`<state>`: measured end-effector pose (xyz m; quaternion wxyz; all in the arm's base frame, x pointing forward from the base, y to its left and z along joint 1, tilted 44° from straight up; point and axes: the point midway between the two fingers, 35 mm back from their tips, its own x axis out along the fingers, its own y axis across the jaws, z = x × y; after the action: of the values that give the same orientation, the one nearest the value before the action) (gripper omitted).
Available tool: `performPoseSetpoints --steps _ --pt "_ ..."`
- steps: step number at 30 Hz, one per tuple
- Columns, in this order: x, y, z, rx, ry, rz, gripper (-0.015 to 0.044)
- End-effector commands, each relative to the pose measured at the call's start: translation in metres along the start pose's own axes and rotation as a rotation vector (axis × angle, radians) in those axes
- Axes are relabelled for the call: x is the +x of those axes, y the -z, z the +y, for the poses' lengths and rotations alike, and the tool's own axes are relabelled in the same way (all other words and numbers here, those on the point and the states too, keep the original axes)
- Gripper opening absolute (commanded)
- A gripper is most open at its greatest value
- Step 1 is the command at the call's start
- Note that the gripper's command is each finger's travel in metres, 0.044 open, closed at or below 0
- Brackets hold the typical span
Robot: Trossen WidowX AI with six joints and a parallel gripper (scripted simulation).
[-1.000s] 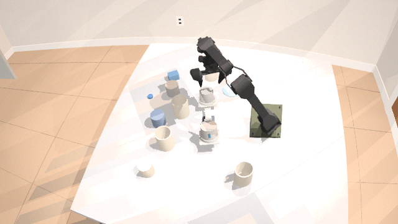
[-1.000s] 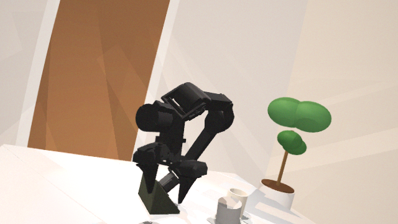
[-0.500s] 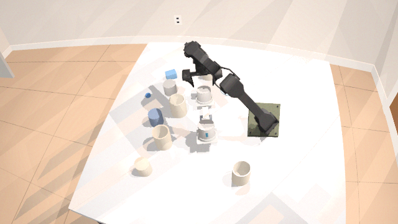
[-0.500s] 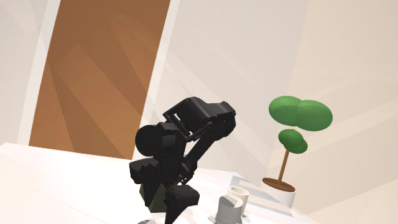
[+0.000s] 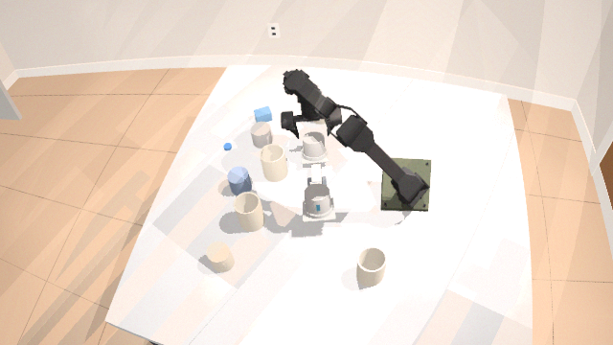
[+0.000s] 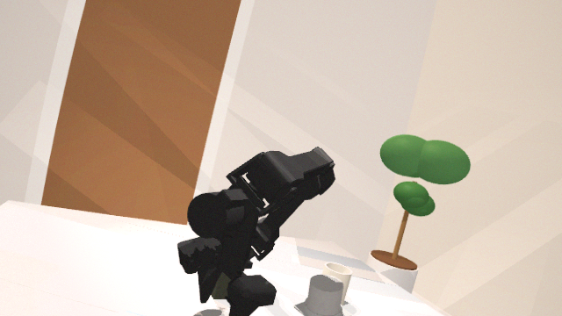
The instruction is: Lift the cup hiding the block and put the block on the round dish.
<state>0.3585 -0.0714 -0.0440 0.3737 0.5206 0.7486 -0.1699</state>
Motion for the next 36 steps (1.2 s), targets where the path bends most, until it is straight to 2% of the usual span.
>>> performPoseSetpoints --steps 1,31,34,36 --pt "0.006 0.001 0.000 0.005 -0.003 0.003 0.0440" --pt "0.052 0.002 0.000 0.004 -0.003 0.005 0.0440" --pt "0.052 0.002 0.000 0.004 -0.003 0.005 0.0361" --pt "0.052 0.002 0.000 0.004 -0.003 0.005 0.0348"
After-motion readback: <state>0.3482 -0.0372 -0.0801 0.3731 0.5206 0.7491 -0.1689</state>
